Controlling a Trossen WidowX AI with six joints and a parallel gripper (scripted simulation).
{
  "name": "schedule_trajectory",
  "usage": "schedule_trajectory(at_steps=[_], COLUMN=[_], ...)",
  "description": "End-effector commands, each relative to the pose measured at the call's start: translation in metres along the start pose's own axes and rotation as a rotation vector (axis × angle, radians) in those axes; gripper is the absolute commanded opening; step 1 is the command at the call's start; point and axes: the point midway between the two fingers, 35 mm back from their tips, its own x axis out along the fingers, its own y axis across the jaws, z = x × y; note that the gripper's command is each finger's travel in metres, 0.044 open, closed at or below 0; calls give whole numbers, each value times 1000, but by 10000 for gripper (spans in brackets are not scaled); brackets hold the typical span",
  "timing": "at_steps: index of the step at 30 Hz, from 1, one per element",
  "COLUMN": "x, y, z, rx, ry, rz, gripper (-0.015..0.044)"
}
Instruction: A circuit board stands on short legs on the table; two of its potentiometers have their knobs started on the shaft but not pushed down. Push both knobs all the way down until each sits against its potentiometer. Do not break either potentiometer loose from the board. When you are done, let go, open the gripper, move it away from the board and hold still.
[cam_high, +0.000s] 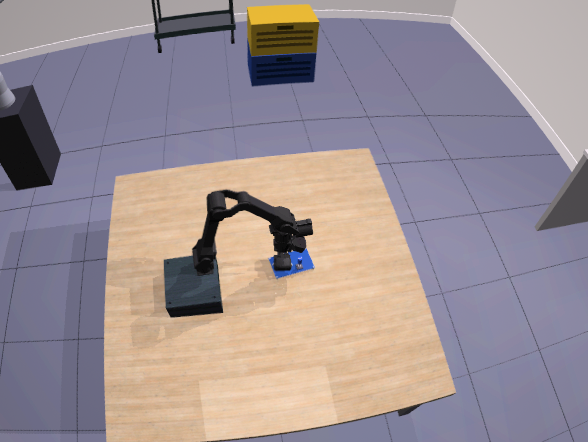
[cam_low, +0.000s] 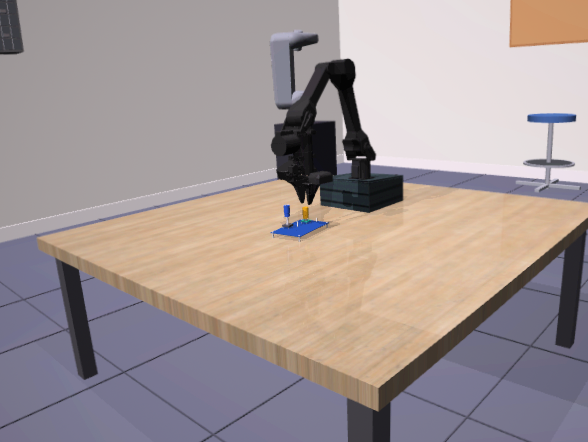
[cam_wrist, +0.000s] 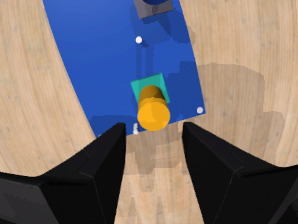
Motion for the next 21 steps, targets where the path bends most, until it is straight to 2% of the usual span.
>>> schedule_trajectory(at_steps=[1, 7, 21], x=[-1, -8, -16], y=[-1, -5, -4], z=[-1, 1, 14], rx=[-11, -177, -662], ry=[-4, -19, -25], rz=[7, 26, 16], gripper=[157, 0, 0])
